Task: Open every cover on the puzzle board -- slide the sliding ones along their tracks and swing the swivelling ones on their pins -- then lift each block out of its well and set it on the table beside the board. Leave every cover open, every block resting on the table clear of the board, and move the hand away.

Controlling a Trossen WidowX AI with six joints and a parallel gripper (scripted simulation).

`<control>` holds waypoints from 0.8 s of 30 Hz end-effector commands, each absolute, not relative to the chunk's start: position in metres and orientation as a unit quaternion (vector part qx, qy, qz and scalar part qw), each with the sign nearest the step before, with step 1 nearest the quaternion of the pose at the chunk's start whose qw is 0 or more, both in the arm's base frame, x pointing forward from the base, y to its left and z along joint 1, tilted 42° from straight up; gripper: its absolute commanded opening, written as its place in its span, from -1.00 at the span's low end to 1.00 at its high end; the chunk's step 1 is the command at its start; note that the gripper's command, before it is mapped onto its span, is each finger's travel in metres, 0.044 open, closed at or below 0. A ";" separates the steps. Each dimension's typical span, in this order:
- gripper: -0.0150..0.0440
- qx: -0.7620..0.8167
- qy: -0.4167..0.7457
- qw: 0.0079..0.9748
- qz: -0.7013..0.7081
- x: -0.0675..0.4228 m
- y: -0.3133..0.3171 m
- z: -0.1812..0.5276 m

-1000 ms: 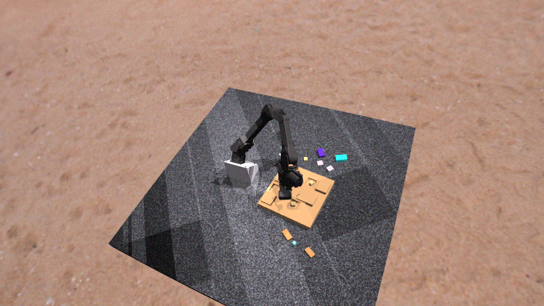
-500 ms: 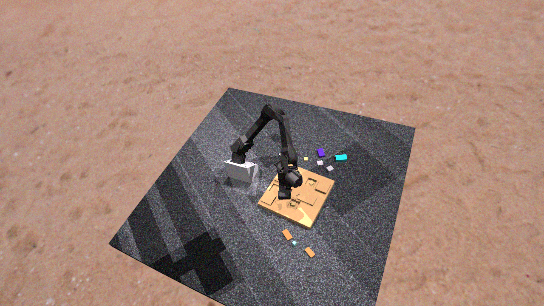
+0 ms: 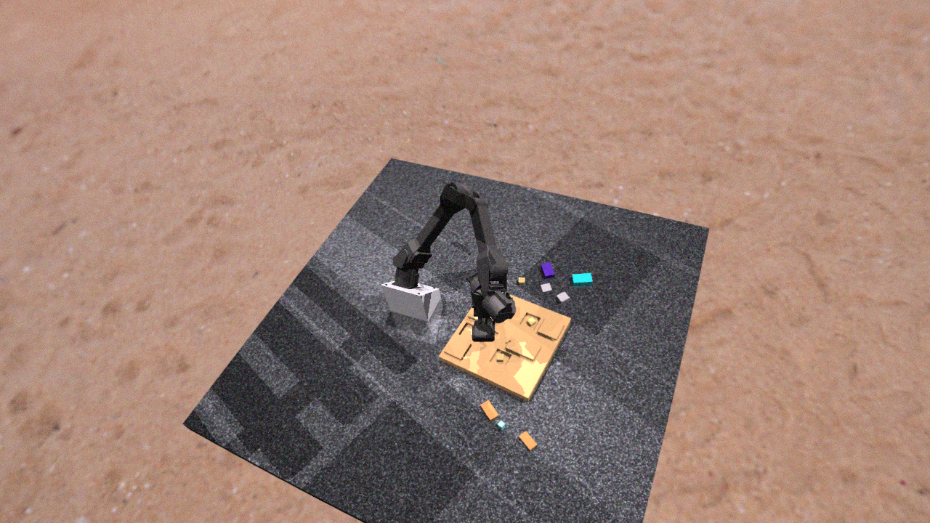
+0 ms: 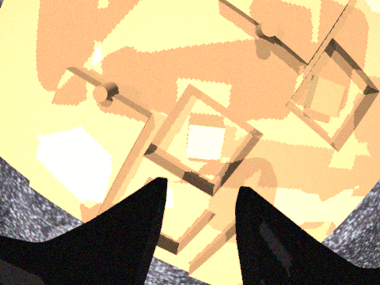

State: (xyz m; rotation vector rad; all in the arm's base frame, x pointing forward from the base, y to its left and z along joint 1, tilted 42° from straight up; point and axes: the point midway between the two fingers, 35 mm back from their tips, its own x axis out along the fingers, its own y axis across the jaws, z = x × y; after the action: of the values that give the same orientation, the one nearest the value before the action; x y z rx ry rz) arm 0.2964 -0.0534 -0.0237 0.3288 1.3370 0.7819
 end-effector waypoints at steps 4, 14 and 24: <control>0.00 0.141 0.599 0.705 0.353 0.298 -0.062 -0.014; 0.00 0.141 0.599 0.705 0.353 0.299 -0.044 -0.033; 0.00 0.141 0.598 0.705 0.353 0.299 -0.038 -0.039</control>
State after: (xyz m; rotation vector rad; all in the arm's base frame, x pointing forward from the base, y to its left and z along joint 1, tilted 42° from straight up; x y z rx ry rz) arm 0.2998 -0.0396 -0.0385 0.3040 1.3278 0.7868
